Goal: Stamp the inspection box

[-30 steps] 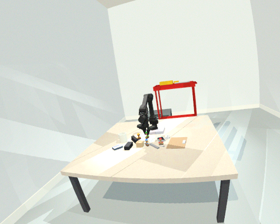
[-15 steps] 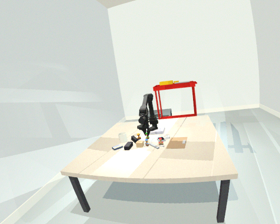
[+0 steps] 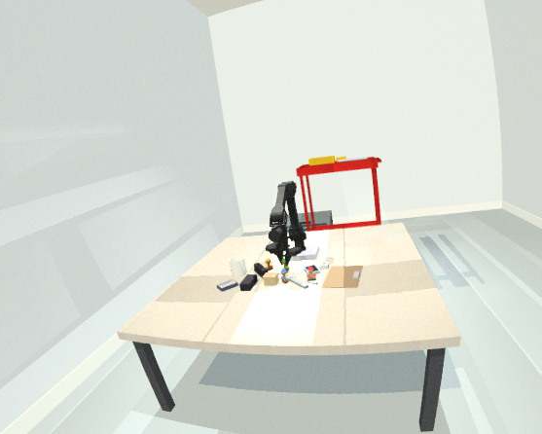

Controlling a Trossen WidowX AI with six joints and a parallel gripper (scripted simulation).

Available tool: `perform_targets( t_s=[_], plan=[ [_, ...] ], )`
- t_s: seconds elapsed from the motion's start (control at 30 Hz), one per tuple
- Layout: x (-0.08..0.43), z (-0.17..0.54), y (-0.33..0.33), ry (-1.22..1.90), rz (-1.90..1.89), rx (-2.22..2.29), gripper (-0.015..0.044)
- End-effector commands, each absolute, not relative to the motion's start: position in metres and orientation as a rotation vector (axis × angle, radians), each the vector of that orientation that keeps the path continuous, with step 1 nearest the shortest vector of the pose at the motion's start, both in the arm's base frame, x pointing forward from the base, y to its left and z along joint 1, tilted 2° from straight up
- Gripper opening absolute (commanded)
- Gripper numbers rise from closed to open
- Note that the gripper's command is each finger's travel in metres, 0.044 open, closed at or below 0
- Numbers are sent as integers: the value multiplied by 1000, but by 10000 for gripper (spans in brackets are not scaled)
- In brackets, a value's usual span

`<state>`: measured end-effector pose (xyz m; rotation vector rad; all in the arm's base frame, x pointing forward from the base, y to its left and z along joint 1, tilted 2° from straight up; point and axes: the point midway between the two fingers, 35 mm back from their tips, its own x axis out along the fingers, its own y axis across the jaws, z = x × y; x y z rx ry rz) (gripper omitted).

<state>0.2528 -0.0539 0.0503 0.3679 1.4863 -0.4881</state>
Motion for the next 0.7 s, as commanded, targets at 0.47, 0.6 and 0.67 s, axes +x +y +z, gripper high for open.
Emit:
perform_targets(
  t_s=[0.47,0.6,0.67],
  plan=[
    [252,45,-54,1486,-488,362,0],
    [252,44,-55,1486,-488,362,0],
    [252,43,-55,1486,-488,362,0]
  ],
)
